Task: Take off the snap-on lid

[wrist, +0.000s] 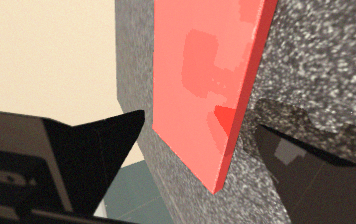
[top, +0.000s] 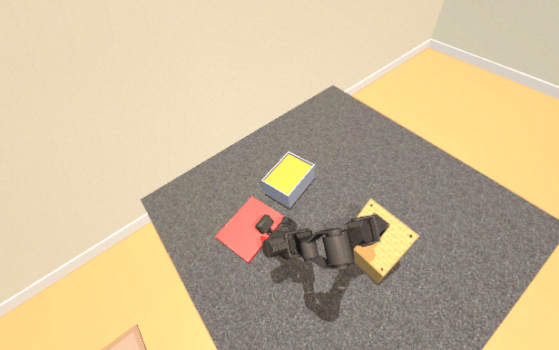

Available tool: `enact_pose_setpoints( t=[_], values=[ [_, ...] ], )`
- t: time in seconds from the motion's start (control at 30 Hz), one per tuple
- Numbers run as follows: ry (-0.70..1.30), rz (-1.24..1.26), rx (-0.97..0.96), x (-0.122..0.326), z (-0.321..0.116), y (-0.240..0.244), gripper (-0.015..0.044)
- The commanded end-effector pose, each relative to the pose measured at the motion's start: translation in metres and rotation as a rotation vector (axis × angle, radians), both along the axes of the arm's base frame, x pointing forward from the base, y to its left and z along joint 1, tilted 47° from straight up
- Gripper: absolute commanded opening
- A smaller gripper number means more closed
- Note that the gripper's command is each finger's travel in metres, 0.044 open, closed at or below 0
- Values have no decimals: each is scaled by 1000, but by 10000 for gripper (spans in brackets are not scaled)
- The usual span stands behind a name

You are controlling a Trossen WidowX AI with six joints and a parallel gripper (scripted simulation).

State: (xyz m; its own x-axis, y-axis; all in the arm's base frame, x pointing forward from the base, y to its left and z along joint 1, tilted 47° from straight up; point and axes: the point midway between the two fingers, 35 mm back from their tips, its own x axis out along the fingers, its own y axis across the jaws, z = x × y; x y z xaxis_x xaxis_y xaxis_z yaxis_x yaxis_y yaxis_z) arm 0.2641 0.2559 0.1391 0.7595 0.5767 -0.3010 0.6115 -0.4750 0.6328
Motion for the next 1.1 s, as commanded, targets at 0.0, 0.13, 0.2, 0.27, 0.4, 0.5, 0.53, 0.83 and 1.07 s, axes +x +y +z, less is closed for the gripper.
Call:
enact_pose_setpoints(
  t=[0.0,0.13,0.2,0.27,0.4,0.5,0.53,0.83,1.07],
  values=[
    [5,-2,-1,-8,-3,-2,440],
    [6,-2,-1,-16,-4,-3,440],
    [6,-2,-1,-19,-5,-3,440],
    [6,-2,-1,-23,-6,-4,440],
    [7,-2,-1,-31,-7,-5,440],
    [7,-2,-1,-37,-8,-6,440],
    [7,-2,-1,-39,-9,-6,440],
    [7,-2,-1,-47,-5,-9,440],
    [7,-2,-1,-52,3,-20,440]
  ],
)
